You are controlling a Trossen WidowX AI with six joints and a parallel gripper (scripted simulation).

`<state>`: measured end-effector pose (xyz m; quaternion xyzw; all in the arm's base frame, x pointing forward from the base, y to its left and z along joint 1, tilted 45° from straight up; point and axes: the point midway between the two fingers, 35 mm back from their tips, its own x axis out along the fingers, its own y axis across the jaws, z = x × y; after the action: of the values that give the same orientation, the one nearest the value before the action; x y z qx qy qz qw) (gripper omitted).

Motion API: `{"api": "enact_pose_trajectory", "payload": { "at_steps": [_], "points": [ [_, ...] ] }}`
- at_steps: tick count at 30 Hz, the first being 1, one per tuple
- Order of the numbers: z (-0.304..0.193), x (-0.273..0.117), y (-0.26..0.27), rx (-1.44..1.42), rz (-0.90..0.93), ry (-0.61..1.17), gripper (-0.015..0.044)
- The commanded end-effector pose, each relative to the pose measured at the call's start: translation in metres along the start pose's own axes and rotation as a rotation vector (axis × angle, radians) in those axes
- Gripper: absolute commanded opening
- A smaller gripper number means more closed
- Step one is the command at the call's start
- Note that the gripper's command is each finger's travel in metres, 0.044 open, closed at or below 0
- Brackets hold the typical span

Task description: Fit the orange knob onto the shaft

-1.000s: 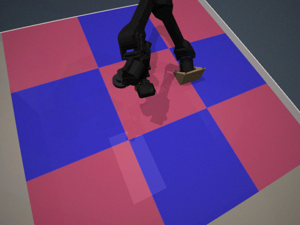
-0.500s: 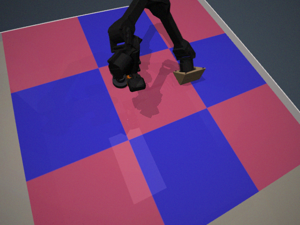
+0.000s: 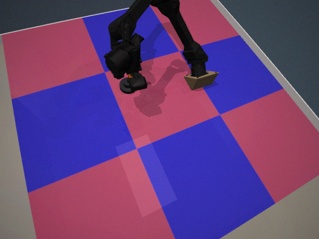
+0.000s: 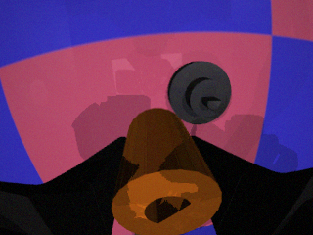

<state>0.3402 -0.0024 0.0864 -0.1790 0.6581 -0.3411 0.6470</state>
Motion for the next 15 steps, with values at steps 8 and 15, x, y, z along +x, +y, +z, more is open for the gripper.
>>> {"api": "enact_pose_trajectory", "payload": {
  "at_steps": [8, 15],
  "points": [
    [0.008, 0.009, -0.033, 0.000, -0.010, -0.008, 0.0000],
    [0.011, 0.016, -0.054, 0.002, -0.019, -0.007, 0.0000]
  ]
}}
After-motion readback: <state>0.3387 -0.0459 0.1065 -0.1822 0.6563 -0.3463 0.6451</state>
